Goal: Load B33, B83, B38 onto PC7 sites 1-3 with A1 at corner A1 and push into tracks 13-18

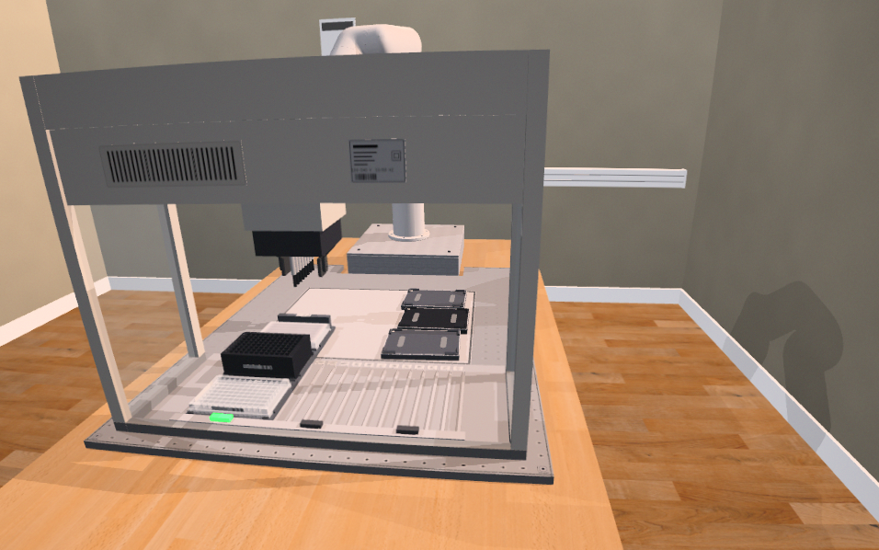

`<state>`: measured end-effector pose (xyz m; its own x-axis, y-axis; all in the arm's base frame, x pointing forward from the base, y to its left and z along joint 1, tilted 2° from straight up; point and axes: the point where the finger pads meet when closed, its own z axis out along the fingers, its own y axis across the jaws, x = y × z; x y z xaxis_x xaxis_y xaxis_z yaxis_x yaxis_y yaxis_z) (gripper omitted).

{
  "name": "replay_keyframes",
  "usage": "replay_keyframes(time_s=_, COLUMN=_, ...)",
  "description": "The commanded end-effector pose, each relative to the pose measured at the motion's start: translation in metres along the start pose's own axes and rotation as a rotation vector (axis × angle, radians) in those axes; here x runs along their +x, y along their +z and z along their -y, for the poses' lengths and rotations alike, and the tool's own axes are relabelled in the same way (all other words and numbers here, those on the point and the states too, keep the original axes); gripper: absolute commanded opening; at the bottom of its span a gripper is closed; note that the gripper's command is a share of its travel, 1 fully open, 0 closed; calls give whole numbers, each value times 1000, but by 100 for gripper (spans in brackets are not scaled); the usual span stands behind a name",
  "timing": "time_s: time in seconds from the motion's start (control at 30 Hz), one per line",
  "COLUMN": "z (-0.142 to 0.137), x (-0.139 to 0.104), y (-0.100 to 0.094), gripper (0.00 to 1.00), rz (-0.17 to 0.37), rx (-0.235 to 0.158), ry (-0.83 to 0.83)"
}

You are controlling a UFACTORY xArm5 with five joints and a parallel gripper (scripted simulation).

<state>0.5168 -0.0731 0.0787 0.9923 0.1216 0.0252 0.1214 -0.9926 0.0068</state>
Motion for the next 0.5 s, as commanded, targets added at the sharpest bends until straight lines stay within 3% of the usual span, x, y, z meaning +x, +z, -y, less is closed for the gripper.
replay_keyframes(time_s=0.0, z=0, x=1, y=-11, gripper=81, rz=-8, rx=12, ry=0)
replay_keyframes(time_s=0.47, z=-1, x=1, y=-31, gripper=81, rz=-8, rx=12, ry=0)
